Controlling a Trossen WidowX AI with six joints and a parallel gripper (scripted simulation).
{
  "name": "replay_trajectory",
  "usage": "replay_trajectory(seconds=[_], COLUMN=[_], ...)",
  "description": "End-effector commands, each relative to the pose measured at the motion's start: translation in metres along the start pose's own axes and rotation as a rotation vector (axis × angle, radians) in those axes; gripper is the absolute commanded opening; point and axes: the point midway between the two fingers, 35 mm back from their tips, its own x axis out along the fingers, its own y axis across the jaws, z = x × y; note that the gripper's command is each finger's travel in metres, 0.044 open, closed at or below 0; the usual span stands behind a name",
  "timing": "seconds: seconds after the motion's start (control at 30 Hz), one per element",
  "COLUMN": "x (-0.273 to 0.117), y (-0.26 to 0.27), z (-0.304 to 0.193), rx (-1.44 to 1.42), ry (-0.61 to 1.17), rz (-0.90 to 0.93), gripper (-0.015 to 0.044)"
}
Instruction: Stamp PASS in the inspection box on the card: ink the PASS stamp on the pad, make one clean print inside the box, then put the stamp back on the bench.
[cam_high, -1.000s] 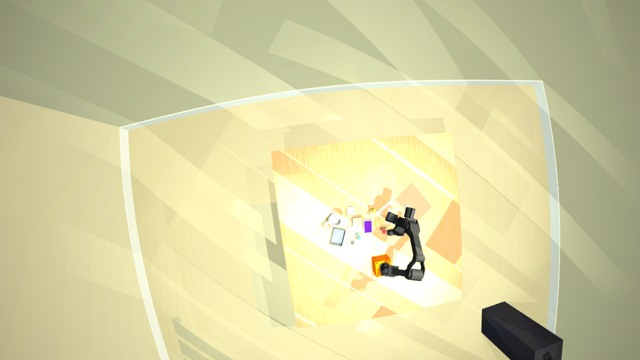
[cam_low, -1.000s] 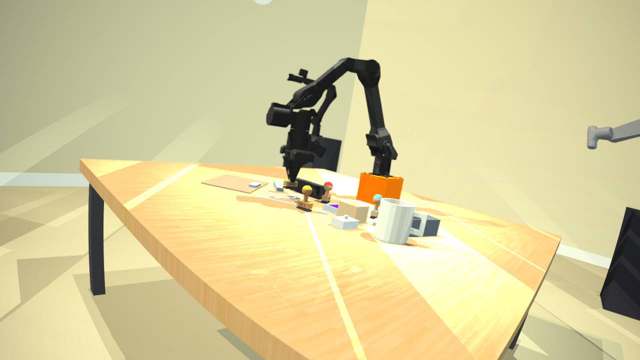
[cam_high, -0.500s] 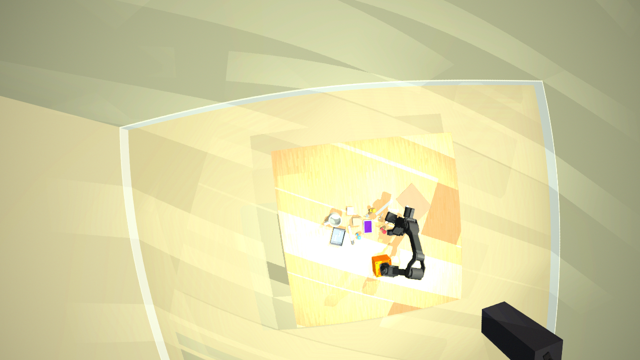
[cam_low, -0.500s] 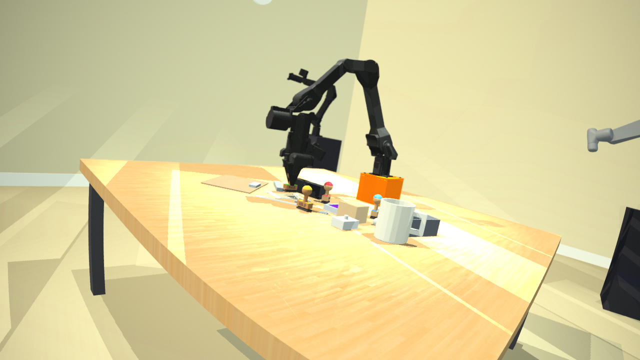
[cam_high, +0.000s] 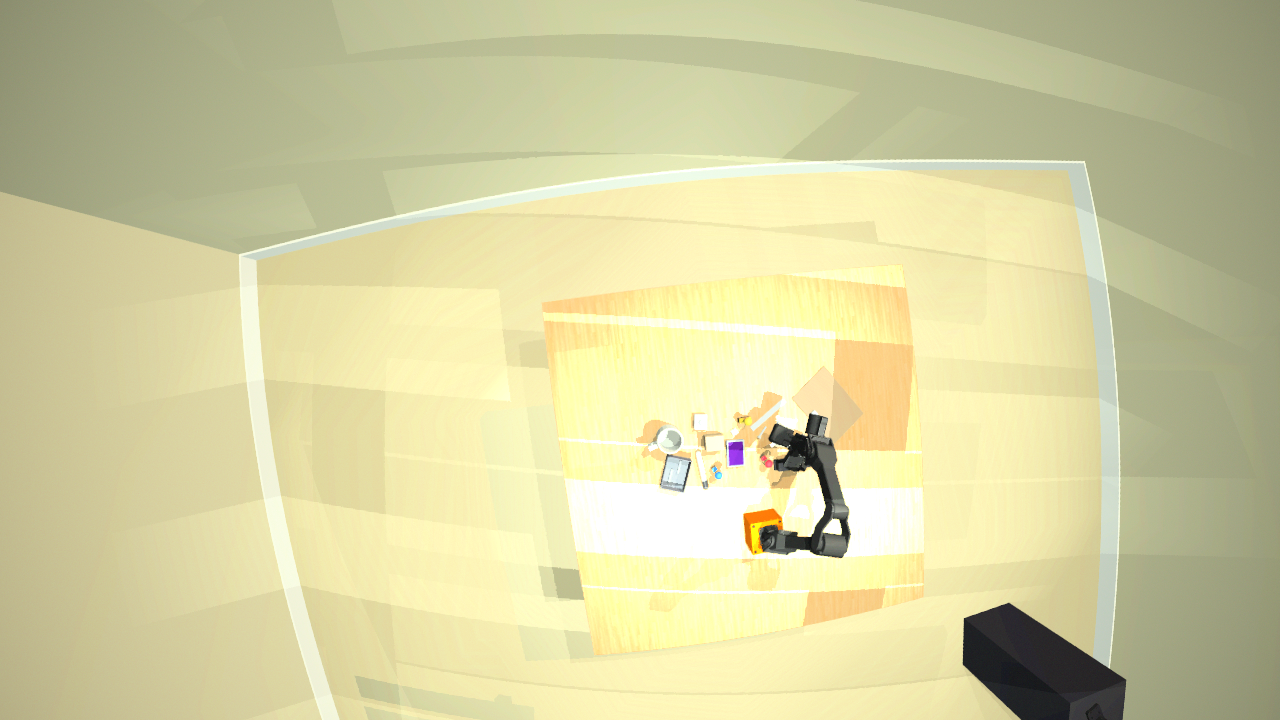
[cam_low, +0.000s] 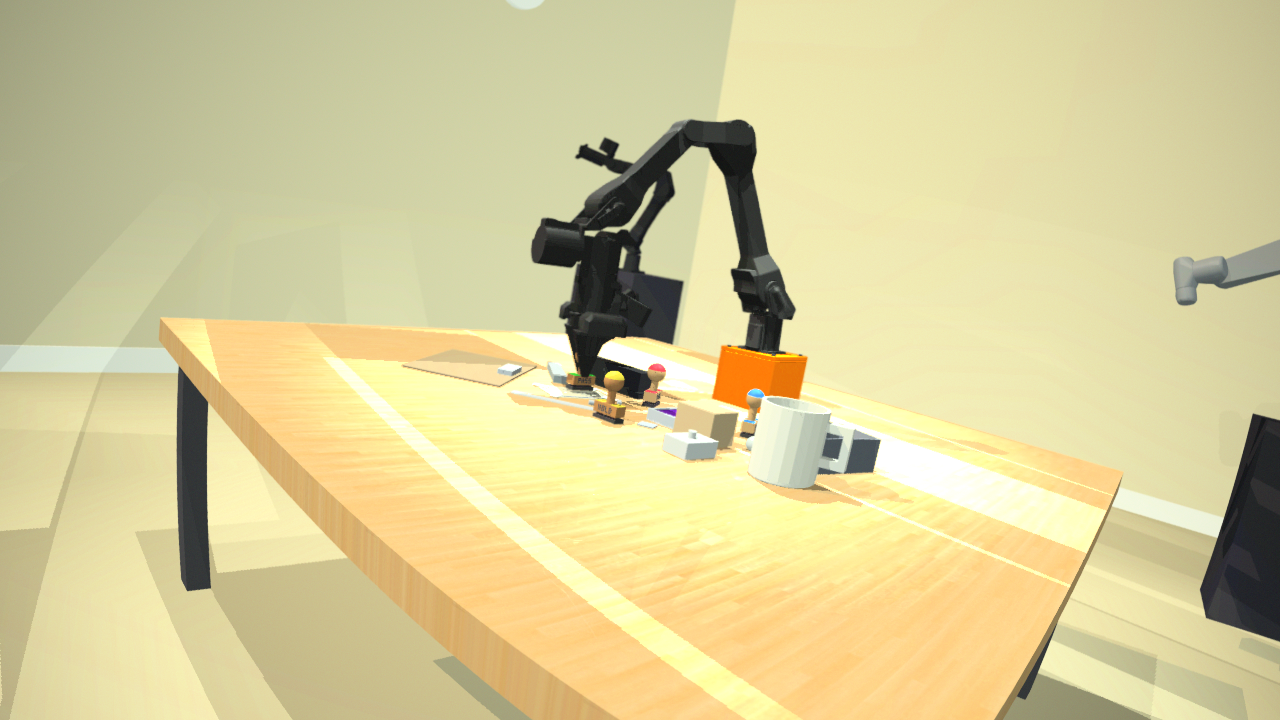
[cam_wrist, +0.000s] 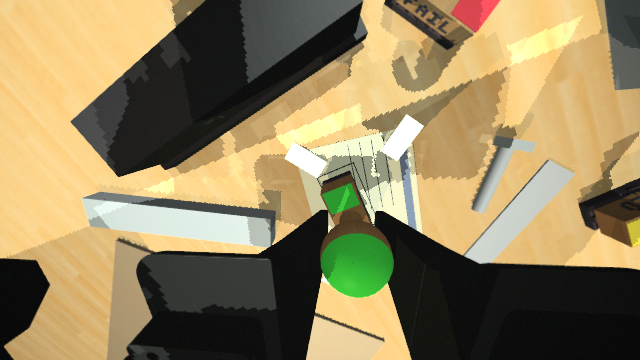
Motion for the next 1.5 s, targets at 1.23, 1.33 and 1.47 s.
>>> replay_trajectory(seconds=[1.23,1.33,1.47], x=[0.0061,0.0061,0.0061], y=[-0.0001,-0.0001,-0.0001], z=[0.0002,0.0002,0.0002], rx=[-0.005,-0.005,-0.005], ry=[-0.001,-0.001,-0.001], rz=[-0.001,-0.001,-0.001], gripper=[0.0000,0.0000,0.0000])
